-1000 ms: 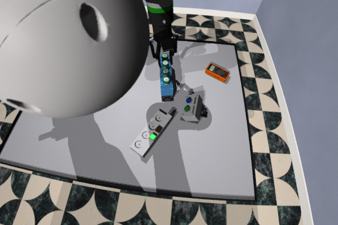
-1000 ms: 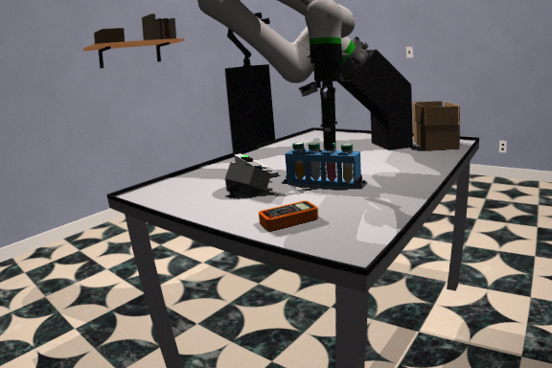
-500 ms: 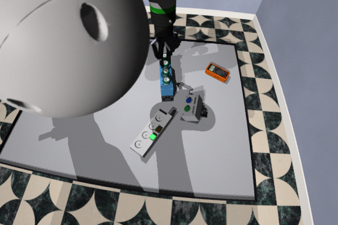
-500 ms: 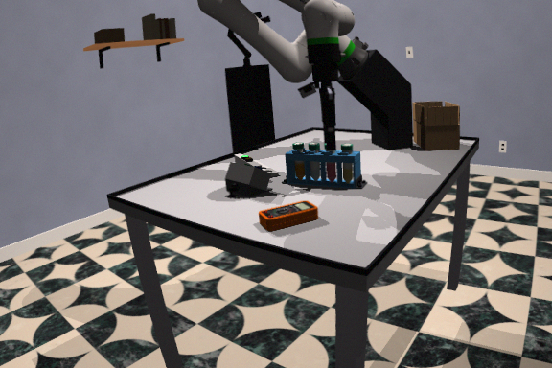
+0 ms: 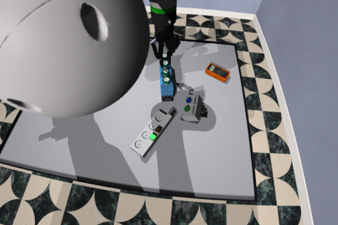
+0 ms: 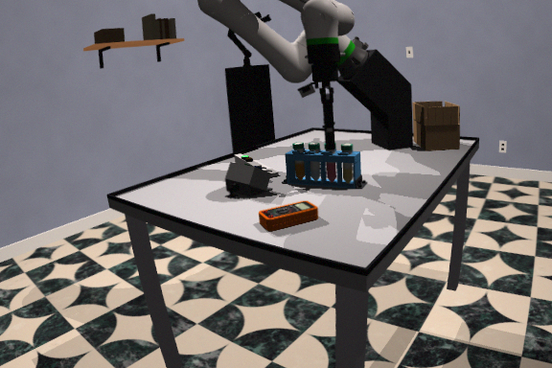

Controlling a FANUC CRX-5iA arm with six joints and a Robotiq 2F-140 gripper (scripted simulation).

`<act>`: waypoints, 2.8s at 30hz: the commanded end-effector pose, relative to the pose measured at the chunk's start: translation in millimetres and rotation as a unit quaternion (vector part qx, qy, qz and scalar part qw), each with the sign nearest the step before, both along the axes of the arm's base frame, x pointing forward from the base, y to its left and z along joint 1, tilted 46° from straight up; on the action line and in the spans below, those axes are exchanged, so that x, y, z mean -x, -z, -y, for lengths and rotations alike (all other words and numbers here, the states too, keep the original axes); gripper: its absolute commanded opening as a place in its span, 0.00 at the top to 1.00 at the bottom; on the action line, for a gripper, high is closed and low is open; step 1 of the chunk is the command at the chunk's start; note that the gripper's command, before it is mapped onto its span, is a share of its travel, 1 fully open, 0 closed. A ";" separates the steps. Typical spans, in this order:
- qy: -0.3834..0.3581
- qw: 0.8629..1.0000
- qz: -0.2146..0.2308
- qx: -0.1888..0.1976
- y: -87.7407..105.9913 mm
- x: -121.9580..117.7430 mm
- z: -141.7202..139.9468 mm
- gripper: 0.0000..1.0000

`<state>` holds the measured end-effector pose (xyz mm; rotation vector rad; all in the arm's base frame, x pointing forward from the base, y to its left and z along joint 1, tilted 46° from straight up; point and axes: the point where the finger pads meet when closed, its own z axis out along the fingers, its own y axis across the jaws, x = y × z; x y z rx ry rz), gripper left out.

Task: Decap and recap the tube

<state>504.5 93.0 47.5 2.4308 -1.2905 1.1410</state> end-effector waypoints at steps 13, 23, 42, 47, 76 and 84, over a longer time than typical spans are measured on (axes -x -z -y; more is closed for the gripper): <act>0.247 0.933 0.168 -0.198 -0.5 0.0 -0.6 0.70; 0.310 0.894 0.210 -0.248 -0.6 0.0 -0.7 0.70; 0.230 0.943 0.157 -0.184 0.0 -0.4 -0.3 0.59; 0.149 0.976 0.104 -0.119 0.0 -0.4 -0.2 0.59; -0.042 0.998 -0.023 0.033 0.1 -0.4 -0.2 0.70; -0.024 0.999 -0.012 0.019 0.1 -0.4 -0.2 0.70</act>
